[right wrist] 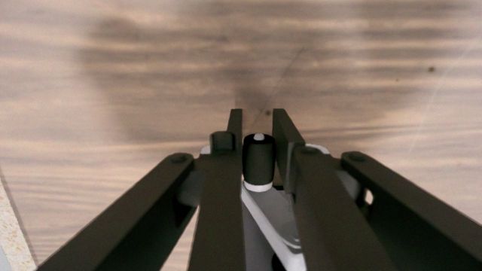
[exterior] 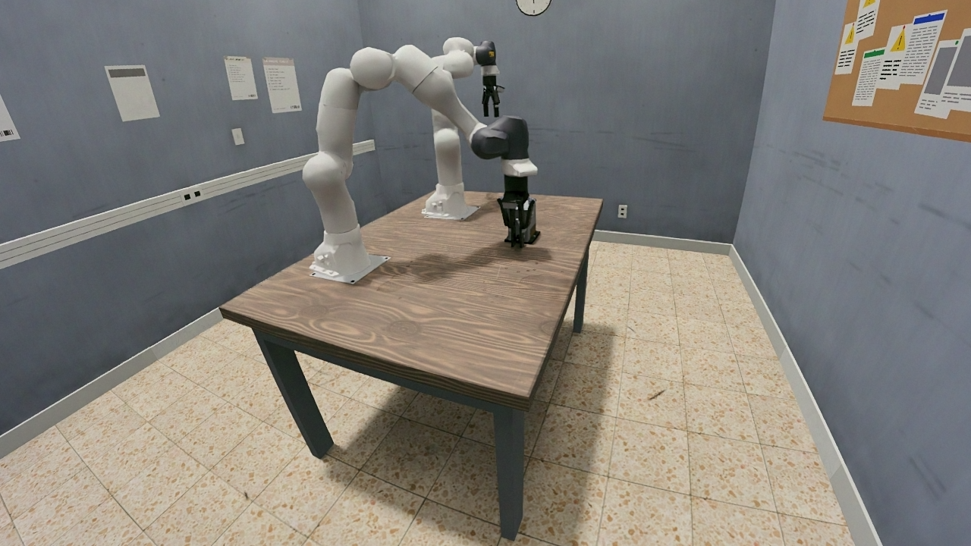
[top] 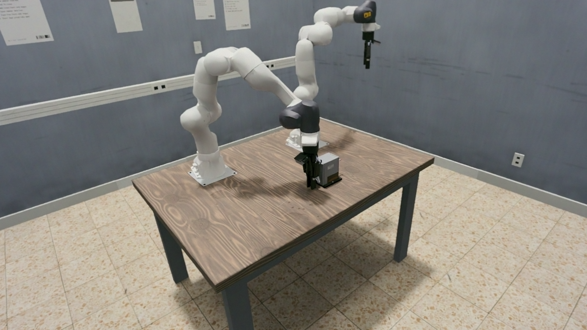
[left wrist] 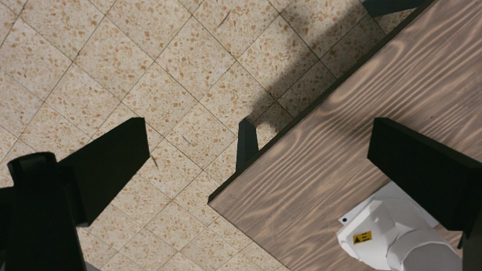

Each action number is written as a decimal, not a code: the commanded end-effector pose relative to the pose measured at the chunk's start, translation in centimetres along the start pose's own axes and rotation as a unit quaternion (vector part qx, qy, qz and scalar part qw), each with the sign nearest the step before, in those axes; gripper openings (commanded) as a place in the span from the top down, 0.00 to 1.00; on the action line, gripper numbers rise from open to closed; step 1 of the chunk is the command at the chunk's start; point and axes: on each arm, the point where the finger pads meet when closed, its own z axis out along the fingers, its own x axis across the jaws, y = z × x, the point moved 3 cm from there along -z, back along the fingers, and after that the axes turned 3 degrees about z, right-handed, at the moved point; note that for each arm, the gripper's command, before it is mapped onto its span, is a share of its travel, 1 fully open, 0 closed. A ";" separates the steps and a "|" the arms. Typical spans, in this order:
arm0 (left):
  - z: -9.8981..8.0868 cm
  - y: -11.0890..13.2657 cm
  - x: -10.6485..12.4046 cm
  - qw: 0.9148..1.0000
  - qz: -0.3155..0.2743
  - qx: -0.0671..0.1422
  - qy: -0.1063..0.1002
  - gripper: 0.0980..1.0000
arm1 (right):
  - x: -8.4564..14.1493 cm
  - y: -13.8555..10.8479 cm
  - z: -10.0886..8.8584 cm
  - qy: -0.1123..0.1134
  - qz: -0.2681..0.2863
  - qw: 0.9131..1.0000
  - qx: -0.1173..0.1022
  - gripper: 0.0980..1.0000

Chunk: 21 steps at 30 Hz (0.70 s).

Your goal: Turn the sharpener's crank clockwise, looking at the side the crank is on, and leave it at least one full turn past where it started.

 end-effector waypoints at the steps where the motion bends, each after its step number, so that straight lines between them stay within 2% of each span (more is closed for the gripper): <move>1: 0.0 0.0 -0.1 1.000 -0.004 0.001 -0.001 0.00 | 0.7 -0.1 0.3 0.002 0.001 1.000 0.002 1.00; 21: 0.0 0.0 -0.1 1.000 -0.004 0.001 -0.001 0.00 | 3.0 -0.2 0.3 0.002 0.001 1.000 0.002 1.00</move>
